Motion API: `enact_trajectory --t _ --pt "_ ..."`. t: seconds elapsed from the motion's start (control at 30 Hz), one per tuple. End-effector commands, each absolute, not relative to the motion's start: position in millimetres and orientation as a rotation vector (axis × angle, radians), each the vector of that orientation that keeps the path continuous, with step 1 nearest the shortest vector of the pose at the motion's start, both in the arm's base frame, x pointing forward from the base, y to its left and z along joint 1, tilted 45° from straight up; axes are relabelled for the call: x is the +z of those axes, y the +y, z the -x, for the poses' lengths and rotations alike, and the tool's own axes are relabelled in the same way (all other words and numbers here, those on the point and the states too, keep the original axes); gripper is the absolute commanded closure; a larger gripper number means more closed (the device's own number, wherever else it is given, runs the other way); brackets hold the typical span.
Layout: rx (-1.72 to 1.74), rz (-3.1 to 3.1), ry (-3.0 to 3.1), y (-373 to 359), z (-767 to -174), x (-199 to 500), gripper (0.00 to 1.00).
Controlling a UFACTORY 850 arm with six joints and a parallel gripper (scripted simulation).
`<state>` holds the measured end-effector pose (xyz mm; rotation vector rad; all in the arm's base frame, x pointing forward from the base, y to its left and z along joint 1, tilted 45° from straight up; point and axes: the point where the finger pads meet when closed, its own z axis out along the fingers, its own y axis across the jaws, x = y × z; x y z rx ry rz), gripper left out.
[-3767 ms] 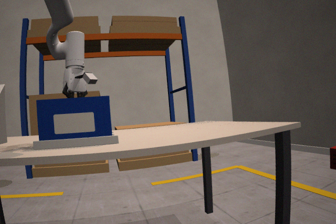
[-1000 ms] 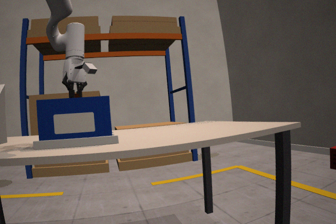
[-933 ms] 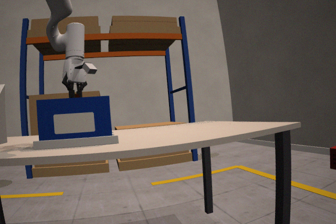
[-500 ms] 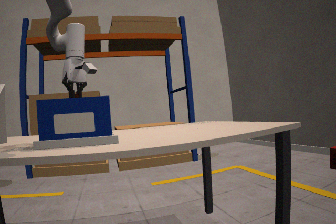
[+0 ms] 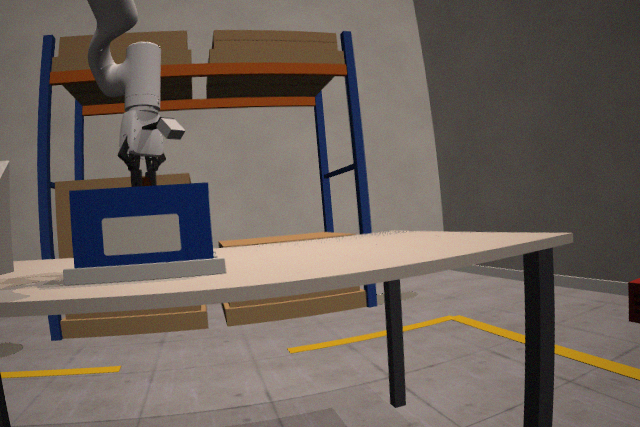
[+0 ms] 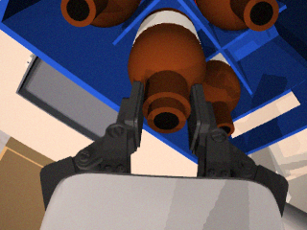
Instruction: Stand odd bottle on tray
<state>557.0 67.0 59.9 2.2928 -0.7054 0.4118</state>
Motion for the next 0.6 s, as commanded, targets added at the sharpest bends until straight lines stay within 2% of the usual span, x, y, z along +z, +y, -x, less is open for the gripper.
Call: enact_trajectory --t 0.0,0.57 --pt "0.414 -2.294 -0.706 70 -557 62 1.0" --pt "0.414 -2.294 -0.706 82 -556 75 1.0"
